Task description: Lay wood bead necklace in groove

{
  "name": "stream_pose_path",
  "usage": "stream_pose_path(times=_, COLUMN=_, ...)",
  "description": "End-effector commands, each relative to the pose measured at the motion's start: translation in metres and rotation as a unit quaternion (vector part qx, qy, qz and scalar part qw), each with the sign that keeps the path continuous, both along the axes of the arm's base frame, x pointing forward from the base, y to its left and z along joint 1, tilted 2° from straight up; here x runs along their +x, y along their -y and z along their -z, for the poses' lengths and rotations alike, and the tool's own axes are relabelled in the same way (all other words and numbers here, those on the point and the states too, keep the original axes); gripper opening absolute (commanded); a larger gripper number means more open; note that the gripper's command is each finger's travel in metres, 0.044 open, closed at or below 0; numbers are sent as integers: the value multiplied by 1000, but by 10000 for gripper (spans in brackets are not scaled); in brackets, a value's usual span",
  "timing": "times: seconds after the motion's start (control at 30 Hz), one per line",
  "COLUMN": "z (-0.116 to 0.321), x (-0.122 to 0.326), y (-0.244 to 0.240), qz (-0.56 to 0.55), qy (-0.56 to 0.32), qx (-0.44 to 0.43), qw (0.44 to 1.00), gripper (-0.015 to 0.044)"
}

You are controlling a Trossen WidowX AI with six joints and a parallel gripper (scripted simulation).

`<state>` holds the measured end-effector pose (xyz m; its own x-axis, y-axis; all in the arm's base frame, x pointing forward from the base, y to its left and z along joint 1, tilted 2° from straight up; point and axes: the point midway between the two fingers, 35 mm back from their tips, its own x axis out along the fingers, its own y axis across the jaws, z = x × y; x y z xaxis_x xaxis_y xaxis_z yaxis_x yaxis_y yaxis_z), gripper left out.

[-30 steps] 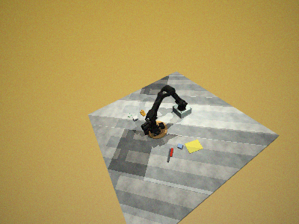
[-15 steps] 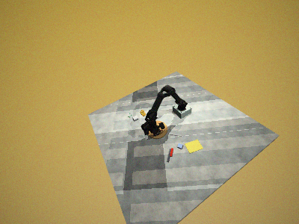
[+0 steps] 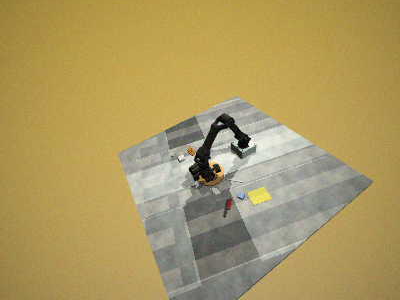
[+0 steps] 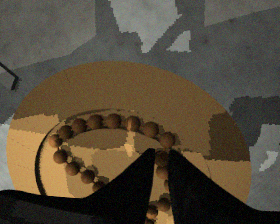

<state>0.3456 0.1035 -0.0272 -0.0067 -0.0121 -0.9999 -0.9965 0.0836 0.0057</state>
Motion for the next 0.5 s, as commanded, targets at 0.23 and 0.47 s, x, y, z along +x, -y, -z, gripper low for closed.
stream_pose_path(times=0.23, z=-4, x=12, y=-3, qz=3, qy=1, qx=-1, qw=1000, gripper=0)
stream_pose_path(times=0.47, z=-4, x=13, y=-3, qz=3, qy=1, qx=-1, qw=1000, gripper=0)
